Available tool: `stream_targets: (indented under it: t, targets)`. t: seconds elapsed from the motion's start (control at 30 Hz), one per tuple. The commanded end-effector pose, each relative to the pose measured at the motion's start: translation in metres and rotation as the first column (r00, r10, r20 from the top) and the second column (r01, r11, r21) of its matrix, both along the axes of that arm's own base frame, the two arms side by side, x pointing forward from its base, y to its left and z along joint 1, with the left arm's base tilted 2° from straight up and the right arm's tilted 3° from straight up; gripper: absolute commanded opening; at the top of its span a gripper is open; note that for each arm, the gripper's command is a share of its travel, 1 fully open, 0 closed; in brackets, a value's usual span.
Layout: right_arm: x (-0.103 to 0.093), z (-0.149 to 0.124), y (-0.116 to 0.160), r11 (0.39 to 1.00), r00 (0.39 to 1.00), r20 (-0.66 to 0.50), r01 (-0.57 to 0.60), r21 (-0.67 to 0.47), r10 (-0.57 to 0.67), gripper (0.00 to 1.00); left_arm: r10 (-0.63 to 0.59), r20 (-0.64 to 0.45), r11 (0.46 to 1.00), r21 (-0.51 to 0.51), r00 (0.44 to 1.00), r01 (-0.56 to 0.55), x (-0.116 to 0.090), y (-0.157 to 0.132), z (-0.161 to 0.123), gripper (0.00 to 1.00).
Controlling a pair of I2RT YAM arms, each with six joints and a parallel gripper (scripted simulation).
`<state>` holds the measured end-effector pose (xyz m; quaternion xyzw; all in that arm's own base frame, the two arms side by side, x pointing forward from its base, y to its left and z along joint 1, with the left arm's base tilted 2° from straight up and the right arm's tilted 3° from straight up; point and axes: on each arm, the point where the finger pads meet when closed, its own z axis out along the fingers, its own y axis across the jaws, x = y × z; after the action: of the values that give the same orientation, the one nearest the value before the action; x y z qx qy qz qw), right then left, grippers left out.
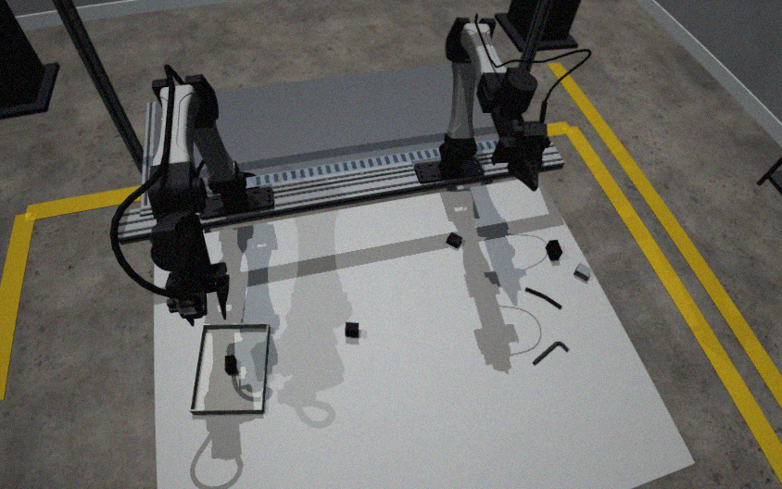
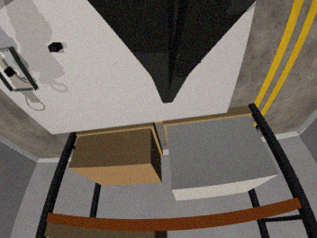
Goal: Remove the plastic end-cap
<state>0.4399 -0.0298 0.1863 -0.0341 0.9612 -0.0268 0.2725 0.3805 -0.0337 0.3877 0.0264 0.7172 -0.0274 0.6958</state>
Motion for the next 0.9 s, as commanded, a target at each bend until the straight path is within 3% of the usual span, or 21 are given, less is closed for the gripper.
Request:
stream_targets:
  t: [0.0,0.23,0.87]
  targets:
    - [0.008,0.019,0.0,0.995,0.987,0.132,0.087,0.039,-0.091,0.6,0.036,0.062,0.999,0.001,0.997,-0.036,-0.007,0.02,0.029,0.0]
    - [0.001,0.01,0.002,0.997,0.993,0.097,0.069,0.035,-0.072,0.6,0.082,0.075,0.997,-0.003,0.994,-0.082,-0.008,0.036,0.034,0.0]
    - [0.004,0.016,0.002,0.997,0.991,0.111,0.069,0.035,-0.072,0.6,0.081,0.076,0.997,-0.002,0.994,-0.081,-0.008,0.035,0.034,0.0]
